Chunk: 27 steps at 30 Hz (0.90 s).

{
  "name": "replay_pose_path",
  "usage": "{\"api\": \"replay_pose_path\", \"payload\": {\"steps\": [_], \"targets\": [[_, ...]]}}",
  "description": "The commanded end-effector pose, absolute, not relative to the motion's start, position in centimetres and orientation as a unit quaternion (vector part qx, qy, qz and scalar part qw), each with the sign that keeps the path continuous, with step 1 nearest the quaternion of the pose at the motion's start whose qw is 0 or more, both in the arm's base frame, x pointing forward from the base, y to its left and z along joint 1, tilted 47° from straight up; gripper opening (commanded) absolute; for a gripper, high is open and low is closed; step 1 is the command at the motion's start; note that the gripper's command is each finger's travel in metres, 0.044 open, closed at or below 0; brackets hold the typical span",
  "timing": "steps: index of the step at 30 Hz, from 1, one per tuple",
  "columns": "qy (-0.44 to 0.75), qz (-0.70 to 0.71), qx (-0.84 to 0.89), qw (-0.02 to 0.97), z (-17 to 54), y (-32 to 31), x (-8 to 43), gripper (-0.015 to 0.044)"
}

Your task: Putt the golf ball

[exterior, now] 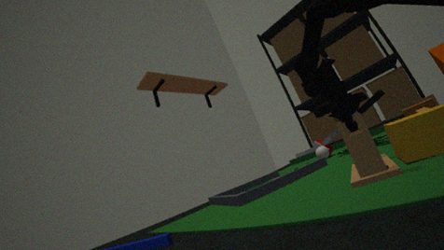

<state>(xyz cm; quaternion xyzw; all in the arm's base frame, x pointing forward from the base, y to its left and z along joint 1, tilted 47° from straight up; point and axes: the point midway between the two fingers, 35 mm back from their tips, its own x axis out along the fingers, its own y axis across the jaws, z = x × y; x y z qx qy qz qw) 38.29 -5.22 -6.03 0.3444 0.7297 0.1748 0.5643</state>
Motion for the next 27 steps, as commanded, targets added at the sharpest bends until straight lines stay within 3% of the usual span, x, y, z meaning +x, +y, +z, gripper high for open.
{"api": "replay_pose_path", "payload": {"steps": [1, 27], "targets": [[0.727, 0.182, 0.344, 0.565, -2.4, -1.4, 39.3, 0.0000], [0.725, 0.181, 0.346, 0.567, 1.4, -4.8, 40.1, 0.0000]]}}
